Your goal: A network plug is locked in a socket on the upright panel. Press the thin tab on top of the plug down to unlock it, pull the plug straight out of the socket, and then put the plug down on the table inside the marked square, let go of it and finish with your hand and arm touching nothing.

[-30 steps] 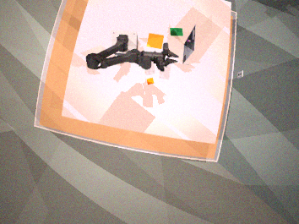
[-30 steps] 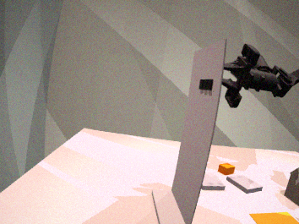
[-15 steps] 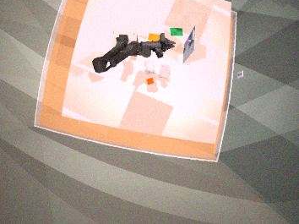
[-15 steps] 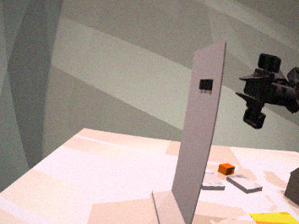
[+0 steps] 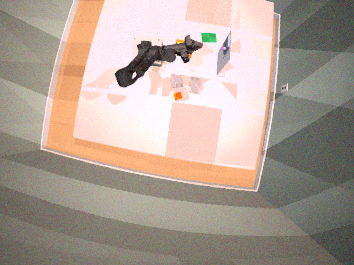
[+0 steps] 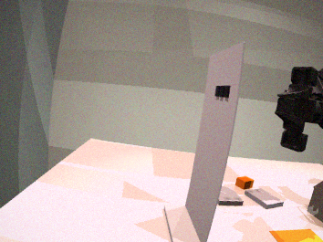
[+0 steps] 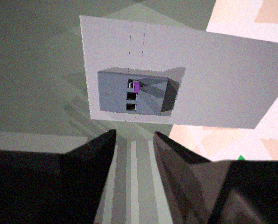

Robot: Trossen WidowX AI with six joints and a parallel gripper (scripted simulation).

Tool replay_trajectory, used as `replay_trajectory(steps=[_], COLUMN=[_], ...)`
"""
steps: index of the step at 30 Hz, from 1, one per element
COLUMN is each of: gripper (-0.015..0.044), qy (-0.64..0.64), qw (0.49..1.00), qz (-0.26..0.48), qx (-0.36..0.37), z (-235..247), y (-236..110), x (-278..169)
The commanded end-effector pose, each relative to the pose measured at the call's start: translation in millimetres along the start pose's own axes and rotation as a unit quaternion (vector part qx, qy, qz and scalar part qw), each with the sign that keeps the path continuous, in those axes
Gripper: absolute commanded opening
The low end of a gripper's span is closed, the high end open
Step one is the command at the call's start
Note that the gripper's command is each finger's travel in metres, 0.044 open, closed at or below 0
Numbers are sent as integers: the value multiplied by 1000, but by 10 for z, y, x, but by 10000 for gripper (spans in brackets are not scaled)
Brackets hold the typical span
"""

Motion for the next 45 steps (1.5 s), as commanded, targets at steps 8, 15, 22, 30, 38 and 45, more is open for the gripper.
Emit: replay_trajectory(steps=[8, 15, 22, 30, 38, 45], gripper=[156, 156, 156, 156, 156, 156], qy=[4, 4, 4, 4, 4, 4], qw=[1000, 1000, 1000, 1000, 1000, 1000], qz=[-1, -2, -2, -2, -2, -2], qx=[1, 2, 2, 2, 2, 2], z=[1, -23, -20, -18, -20, -24], y=[365, 531, 610, 725, 841, 942], x=[103, 139, 162, 196, 229, 257])
Point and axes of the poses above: the point midway between the two fingers, 35 mm back from their tips, its own y axis out along the fingers, its own z axis across the jaws, x = y × z, the point moved 7 cm from there along -y, back along the fingers, and after that the axes turned 7 degrees about -y, right-handed, at the moved point
